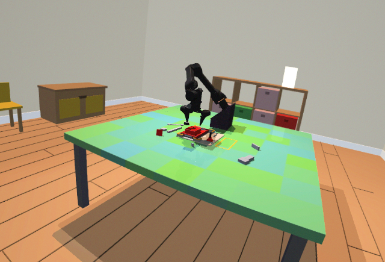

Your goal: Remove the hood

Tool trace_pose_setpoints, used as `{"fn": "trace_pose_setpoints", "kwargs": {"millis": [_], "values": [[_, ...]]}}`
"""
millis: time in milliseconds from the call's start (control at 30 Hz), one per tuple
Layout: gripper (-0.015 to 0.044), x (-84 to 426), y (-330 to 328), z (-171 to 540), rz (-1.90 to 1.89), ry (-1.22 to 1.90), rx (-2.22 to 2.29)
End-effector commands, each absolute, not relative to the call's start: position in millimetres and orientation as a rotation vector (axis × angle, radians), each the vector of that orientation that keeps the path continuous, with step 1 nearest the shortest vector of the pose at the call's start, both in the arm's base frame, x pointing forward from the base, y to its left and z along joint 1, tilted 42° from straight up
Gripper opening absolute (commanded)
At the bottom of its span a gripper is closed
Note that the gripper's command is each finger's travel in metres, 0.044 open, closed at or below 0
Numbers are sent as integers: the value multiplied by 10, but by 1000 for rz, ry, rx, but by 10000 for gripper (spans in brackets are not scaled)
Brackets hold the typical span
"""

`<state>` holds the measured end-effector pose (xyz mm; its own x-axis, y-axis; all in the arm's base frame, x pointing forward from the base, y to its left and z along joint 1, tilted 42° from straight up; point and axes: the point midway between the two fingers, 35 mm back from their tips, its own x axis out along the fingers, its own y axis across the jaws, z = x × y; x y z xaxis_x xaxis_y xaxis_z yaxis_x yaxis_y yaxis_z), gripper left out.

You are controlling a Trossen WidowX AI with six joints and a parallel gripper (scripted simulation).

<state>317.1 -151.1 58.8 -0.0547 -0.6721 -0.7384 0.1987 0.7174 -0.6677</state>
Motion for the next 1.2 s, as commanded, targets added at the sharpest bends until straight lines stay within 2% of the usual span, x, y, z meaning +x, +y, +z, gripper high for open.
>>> {"fn": "trace_pose_setpoints", "kwargs": {"millis": [0, 1167], "values": [[440, 3156, -1532, 552, -741, 1471, -415], [440, 3123, -1699, 377, -742, 1471, -417]]}}
